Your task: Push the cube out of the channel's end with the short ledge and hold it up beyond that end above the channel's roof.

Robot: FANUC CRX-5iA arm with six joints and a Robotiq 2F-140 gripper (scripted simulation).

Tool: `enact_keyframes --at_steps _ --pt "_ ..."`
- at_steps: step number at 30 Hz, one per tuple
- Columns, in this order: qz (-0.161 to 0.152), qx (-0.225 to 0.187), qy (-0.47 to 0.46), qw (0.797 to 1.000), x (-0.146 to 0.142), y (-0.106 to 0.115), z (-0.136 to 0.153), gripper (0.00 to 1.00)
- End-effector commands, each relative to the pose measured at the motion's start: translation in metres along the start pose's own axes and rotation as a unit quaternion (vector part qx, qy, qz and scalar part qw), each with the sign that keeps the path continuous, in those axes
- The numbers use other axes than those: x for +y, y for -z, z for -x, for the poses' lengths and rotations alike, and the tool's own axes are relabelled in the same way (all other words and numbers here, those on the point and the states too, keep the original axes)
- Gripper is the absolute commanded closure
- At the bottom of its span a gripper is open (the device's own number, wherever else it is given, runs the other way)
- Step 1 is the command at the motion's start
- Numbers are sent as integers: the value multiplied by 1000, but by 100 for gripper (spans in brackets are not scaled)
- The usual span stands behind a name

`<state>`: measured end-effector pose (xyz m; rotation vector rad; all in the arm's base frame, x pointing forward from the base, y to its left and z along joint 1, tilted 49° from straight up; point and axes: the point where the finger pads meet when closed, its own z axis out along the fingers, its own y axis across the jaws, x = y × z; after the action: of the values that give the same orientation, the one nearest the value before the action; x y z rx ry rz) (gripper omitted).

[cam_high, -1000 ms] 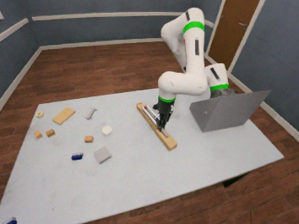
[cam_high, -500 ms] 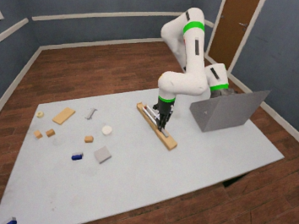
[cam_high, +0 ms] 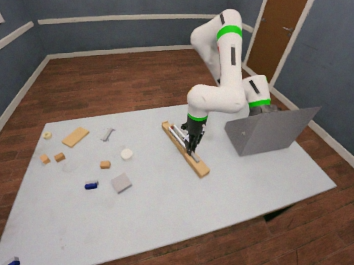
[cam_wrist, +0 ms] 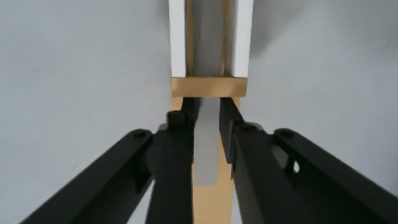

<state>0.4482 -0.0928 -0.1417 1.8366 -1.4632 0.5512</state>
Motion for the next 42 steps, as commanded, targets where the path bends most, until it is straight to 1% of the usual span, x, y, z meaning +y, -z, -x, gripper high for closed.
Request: enact_keyframes --at_steps 1,5,6,39,41,42 --pt "-1 0 0 1000 -1 1 0 90" --pt "-1 0 0 1000 -1 1 0 90" --pt "-1 0 0 1000 -1 1 0 70" --pt "-1 0 0 1000 -1 1 0 70" --pt "-1 0 0 1000 -1 4 0 70" --pt "-1 0 0 1000 -1 9 0 70"
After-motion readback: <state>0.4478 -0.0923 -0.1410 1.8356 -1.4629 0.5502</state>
